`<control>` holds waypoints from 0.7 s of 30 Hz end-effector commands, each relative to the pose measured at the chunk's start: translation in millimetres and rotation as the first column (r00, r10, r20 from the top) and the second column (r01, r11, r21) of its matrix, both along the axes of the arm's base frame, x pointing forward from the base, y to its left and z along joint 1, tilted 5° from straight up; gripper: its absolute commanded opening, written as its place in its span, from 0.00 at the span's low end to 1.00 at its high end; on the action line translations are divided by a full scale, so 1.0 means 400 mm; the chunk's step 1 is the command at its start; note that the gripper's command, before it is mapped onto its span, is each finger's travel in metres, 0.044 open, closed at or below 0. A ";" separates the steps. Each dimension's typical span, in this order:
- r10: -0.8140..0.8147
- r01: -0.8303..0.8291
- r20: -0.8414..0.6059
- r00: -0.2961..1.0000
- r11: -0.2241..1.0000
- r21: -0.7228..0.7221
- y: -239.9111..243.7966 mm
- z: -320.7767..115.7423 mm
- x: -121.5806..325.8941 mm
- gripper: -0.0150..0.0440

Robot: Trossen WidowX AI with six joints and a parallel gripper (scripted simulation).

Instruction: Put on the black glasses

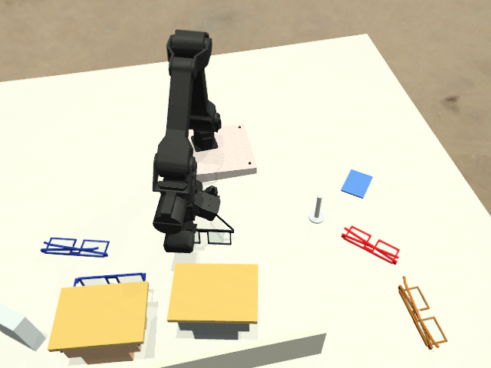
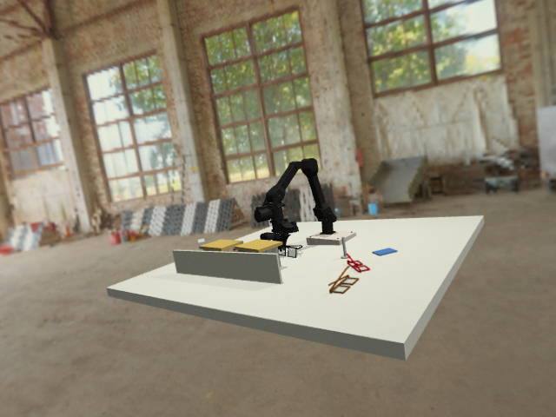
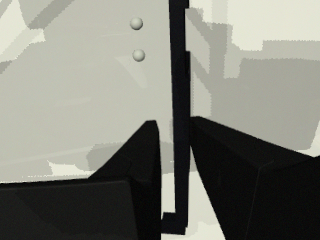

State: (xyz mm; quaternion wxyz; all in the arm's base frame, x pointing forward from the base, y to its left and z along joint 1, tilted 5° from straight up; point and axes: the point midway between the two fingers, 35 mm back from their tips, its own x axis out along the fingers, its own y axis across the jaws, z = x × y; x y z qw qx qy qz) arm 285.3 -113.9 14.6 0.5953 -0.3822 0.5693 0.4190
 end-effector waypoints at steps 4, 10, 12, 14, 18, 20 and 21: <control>0.000 0.000 0.000 1.000 1.000 0.000 0.000 0.000 0.000 0.29; 0.000 0.000 0.000 1.000 1.000 0.000 0.000 0.000 0.000 0.25; 0.000 0.000 0.000 1.000 1.000 0.000 0.000 0.002 0.001 0.25; 0.000 0.000 0.000 1.000 1.000 0.000 -0.002 0.014 0.003 0.25; -0.001 0.001 -0.001 1.000 1.000 -0.001 -0.008 0.060 0.008 0.25; -0.001 0.001 -0.001 1.000 1.000 -0.001 -0.011 0.090 0.010 0.25; -0.002 0.002 -0.001 1.000 1.000 -0.001 -0.012 0.105 0.010 0.25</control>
